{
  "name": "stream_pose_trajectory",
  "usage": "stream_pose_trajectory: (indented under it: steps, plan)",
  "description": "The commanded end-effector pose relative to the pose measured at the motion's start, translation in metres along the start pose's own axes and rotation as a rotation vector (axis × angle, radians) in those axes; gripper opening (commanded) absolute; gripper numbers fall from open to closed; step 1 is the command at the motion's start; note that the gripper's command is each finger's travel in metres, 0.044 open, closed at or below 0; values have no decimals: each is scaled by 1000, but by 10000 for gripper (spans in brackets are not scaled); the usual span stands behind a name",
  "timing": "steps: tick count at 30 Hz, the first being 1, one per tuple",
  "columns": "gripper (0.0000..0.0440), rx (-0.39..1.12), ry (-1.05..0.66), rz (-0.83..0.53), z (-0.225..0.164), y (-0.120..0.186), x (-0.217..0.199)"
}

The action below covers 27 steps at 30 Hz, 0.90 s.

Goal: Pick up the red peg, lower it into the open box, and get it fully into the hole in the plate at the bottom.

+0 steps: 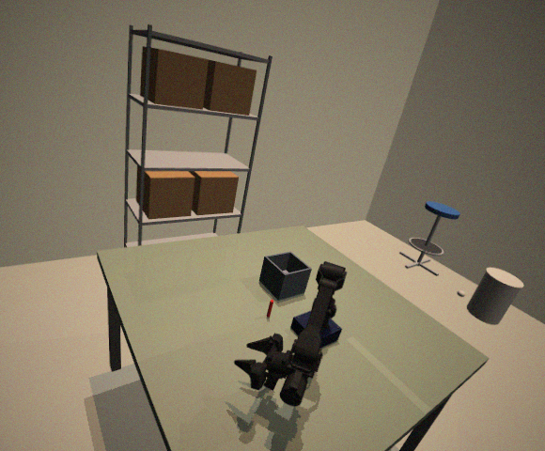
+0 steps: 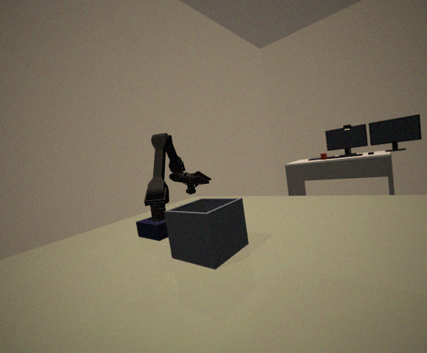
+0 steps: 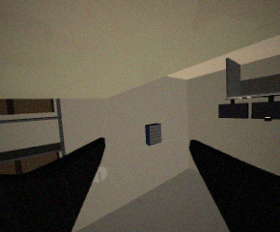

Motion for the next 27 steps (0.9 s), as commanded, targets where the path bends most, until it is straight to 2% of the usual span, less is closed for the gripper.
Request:
stream_pose_trajectory:
  steps: [1, 3, 27]
  plan:
    - [420, 0, -34, 9, -2, -3, 1]
    - [440, -2, -100, 31, -6, -10, 3]
    - [440, 35, -870, 365, -61, -97, 43]
Point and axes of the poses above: the point midway between the two fingers, 35 mm back from their tips, its own y axis back along the fingers, its own x axis across the jaws, z = x × y, the point moved 7 cm from there along y, back along the fingers, and after that the axes turned 9 degrees about -y, right-handed, at the moved point
